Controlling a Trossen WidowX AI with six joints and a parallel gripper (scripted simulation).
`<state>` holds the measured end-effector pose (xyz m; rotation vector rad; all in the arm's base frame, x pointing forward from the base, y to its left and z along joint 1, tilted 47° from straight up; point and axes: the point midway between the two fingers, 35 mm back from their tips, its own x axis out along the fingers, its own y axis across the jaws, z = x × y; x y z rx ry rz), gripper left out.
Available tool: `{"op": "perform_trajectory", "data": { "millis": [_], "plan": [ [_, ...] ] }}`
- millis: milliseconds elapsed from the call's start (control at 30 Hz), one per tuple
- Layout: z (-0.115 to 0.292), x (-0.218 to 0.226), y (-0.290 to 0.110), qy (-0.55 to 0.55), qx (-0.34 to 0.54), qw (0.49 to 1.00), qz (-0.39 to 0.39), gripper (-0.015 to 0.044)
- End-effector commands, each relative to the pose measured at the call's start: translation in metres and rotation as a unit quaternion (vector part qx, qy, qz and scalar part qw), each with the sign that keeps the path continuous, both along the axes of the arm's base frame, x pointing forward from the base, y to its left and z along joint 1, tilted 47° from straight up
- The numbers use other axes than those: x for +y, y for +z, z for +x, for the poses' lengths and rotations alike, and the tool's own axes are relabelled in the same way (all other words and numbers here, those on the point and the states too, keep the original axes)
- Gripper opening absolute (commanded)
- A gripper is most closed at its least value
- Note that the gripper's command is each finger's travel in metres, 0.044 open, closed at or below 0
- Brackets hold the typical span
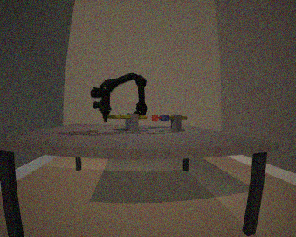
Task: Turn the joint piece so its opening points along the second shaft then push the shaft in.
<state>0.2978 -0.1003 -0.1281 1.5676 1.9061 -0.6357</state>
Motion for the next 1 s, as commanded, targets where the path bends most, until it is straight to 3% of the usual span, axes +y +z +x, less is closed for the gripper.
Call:
{"op": "perform_trajectory", "data": {
  "millis": [0, 33, 967],
  "plan": [
    [0.000, 0.000, 0.000, 0.002, 0.001, 1.000, -0.001, 0.0020],
    [0.000, 0.000, 0.000, 0.002, 0.001, 1.000, -0.001, 0.0000],
    [-0.005, 0.025, 0.024, -0.017, -0.013, 1.000, 0.005, 0.0000]
  ]
}}
